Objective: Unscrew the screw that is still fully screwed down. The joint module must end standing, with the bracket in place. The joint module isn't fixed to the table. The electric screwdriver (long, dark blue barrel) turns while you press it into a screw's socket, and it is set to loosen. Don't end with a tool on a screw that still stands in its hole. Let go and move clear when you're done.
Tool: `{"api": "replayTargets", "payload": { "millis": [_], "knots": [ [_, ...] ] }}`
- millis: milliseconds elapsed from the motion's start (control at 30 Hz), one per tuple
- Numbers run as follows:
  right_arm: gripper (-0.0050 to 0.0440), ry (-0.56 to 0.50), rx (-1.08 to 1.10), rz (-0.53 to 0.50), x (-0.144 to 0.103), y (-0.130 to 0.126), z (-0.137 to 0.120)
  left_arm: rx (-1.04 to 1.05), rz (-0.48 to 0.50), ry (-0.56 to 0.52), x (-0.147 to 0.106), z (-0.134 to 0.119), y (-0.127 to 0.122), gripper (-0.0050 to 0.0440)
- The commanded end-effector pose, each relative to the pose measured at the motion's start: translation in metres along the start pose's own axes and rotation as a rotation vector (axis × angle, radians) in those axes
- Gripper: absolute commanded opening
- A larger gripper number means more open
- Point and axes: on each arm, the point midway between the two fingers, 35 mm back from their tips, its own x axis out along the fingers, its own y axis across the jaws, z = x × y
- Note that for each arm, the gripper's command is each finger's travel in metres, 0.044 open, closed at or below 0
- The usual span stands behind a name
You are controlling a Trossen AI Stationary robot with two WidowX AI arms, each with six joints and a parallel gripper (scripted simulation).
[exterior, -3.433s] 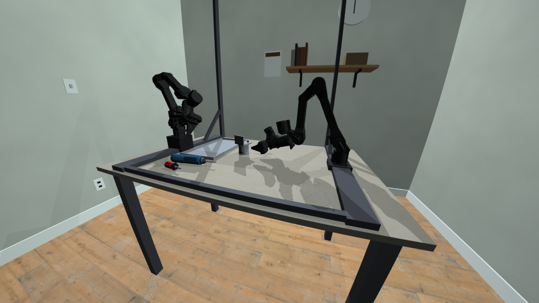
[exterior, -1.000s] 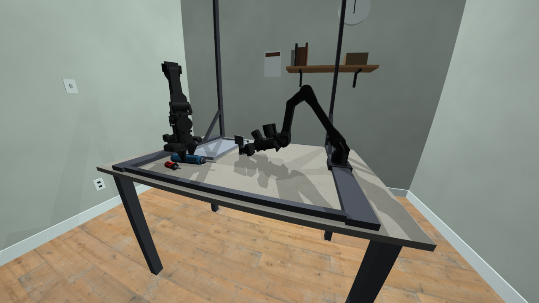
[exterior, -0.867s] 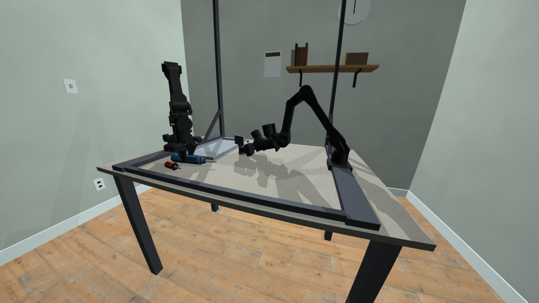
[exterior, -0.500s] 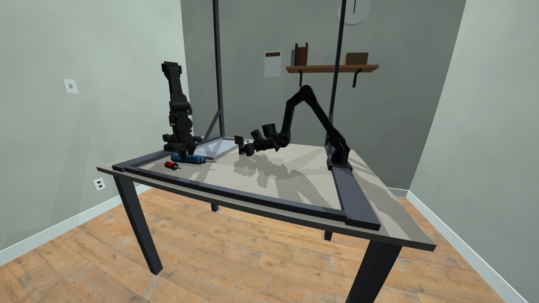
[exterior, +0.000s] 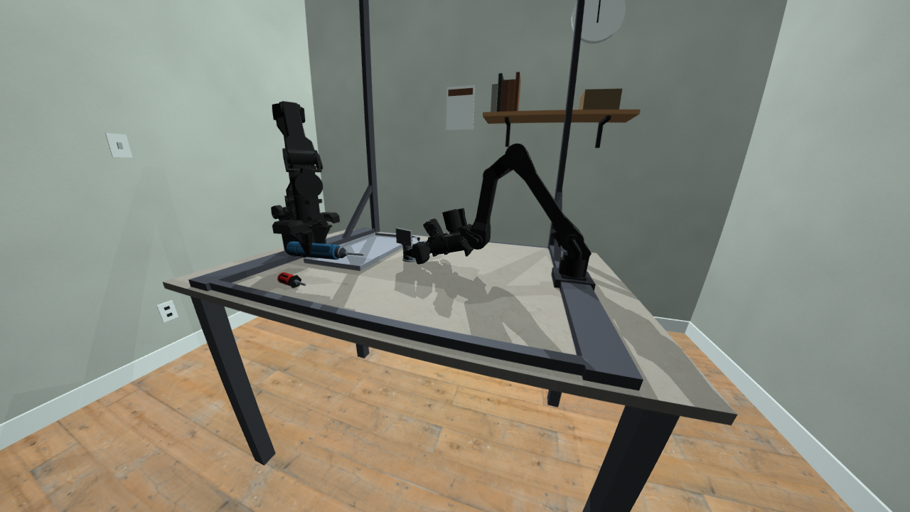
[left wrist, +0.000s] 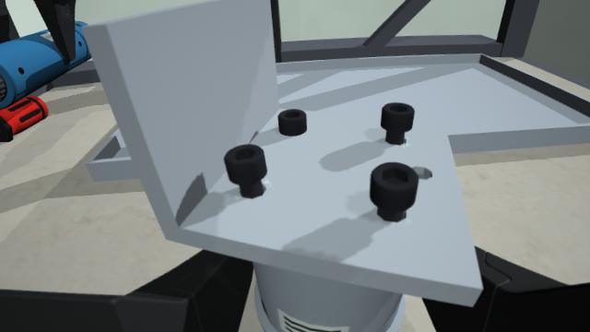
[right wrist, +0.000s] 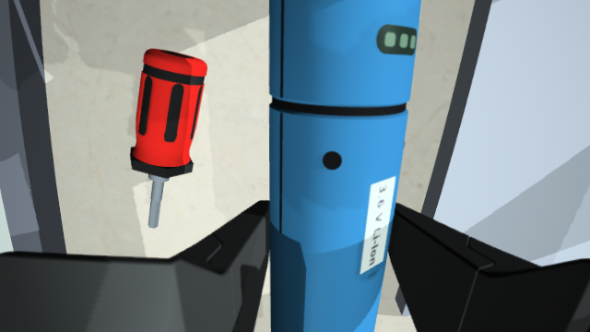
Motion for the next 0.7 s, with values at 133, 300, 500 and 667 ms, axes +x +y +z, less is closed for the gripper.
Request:
{"api": "replayTargets", "payload": {
  "millis": [133, 300, 500, 667],
  "knots": [
    [0.0161, 0.033, -0.002, 0.018, -0.039, -0.035, -0.017, 0.001, -0.001, -0.027, 0.0, 0.012, 0.0, 0.0243],
    [0.0161, 0.034, -0.002, 0.016, -0.057, -0.064, -0.023, 0.001, -0.001, -0.027, 0.0, 0.012, 0.0, 0.0243],
    [0.0161, 0.036, -0.002, 0.011, -0.083, -0.104, -0.031, 0.001, -0.001, -0.027, 0.0, 0.012, 0.0, 0.0243],
    [0.0161, 0.035, -0.002, 0.014, -0.094, -0.12, -0.034, 0.001, -0.001, -0.027, 0.0, 0.012, 0.0, 0.0243]
  ]
}}
